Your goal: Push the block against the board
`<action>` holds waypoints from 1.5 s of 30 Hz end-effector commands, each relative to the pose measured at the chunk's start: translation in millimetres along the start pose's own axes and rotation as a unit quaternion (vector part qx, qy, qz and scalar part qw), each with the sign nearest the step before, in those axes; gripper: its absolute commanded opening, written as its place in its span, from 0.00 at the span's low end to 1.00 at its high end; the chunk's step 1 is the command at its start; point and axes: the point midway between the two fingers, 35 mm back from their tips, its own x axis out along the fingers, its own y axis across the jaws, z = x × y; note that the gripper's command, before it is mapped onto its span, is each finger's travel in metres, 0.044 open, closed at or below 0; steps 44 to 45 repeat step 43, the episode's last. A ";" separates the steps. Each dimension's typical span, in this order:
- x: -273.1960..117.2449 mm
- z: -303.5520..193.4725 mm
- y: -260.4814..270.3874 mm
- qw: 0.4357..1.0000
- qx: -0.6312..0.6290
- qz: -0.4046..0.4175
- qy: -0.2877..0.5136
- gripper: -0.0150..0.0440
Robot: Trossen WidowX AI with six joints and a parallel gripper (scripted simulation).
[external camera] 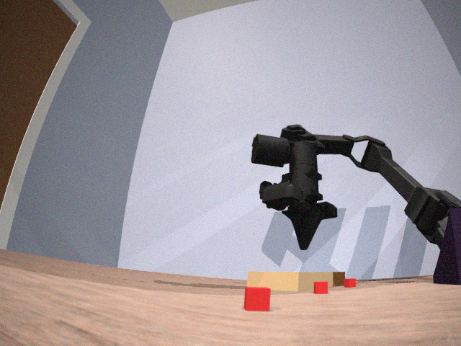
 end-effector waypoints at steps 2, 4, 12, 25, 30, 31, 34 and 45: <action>9.1 -47.5 -11.9 0.998 0.056 -0.005 0.002 0.25; 10.9 -54.9 -14.3 0.998 0.064 -0.005 0.002 0.25; 57.2 -54.6 -14.9 0.998 0.065 -0.006 0.001 0.25; 65.7 -45.2 -16.6 0.998 0.065 -0.006 0.001 0.25; 65.6 -37.3 -17.5 0.998 0.065 -0.006 0.001 0.25; 65.7 -35.7 -17.7 0.998 0.065 -0.006 0.001 0.25; 65.7 -31.0 -18.4 0.998 0.065 -0.006 0.001 0.25; 65.4 -38.2 -16.4 0.998 0.065 -0.006 0.001 0.25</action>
